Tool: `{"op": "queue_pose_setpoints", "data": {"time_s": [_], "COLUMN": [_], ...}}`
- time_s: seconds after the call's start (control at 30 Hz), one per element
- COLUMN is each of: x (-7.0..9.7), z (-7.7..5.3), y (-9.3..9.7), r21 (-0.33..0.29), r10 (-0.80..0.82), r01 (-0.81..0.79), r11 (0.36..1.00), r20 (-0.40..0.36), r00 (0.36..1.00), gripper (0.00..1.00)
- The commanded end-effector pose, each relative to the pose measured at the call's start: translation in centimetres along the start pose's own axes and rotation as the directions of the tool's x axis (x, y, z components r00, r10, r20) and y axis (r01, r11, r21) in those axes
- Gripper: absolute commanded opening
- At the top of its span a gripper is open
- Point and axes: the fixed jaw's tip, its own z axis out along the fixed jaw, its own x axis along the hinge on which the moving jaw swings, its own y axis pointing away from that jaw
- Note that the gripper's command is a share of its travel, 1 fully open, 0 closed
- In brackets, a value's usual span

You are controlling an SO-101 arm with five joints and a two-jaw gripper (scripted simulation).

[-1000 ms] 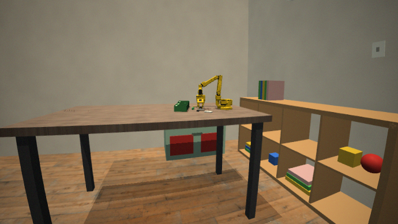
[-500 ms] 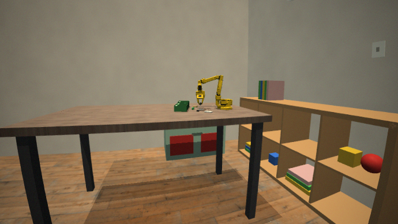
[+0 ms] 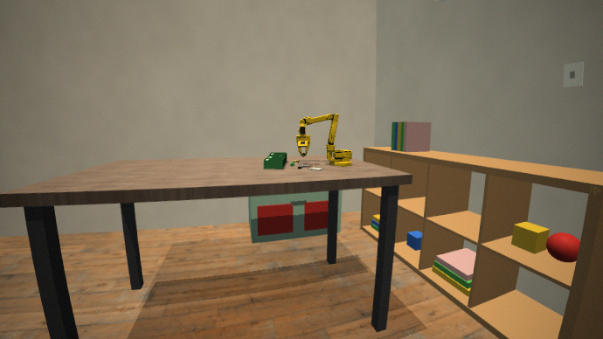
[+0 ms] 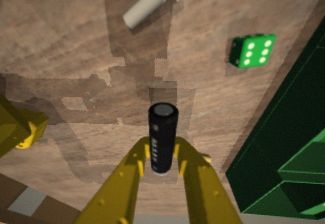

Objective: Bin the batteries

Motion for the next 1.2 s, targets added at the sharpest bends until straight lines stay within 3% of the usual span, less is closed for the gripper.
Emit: {"op": "queue_pose_setpoints", "data": {"time_s": [0.0,0.6,1.17], "x": [-0.1,-2.1,-2.7], "z": [-1.0,-2.2,-2.5], "y": [-0.9,-3.3,-3.9], "r21": [0.058,0.067,0.072], "r10": [0.027,0.278,0.339], "r01": [-0.028,-0.28,-0.341], "r11": [0.998,0.958,0.937], "r20": [0.006,0.027,0.035], "r00": [1.0,0.96,0.94], "gripper": [0.0,0.0,0.0]}}
